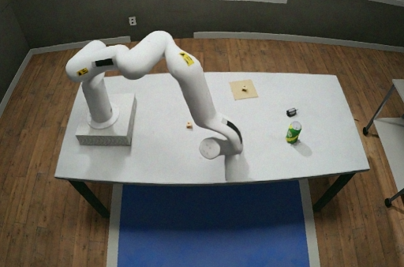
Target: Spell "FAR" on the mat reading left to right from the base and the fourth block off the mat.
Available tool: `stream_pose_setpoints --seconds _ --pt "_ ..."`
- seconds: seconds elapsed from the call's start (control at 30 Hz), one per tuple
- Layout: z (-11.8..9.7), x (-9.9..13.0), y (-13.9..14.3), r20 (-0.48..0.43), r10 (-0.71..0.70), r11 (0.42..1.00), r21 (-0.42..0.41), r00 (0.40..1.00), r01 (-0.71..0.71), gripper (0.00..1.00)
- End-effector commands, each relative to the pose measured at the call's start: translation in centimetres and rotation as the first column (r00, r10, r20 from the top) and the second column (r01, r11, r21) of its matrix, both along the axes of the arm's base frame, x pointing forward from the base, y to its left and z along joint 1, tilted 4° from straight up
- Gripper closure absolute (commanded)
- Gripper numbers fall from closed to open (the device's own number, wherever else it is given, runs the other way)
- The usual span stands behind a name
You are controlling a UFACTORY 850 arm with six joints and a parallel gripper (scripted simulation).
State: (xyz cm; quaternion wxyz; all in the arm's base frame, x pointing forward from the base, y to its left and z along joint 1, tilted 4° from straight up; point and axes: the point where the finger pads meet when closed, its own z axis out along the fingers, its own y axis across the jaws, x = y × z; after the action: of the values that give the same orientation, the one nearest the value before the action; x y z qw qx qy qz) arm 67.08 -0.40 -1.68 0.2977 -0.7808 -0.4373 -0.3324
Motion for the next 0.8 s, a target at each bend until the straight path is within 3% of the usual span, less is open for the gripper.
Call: stream_pose_setpoints --seconds 0.0,0.27,0.3,0.77 --pt "0.0 -1.1 0.9 -0.113 0.057 0.997 -0.05 0.992 -0.063 0.57" --pt "-0.2 -2.0 1.1 -0.204 0.083 0.986 -0.124 0.975 -0.109 0.57" --pt "-0.2 -2.3 1.1 -0.245 0.087 0.978 -0.166 0.966 -0.13 0.57" --pt "0.3 -2.2 -0.1 -0.362 0.04 0.901 -0.391 0.931 -0.19 0.57"
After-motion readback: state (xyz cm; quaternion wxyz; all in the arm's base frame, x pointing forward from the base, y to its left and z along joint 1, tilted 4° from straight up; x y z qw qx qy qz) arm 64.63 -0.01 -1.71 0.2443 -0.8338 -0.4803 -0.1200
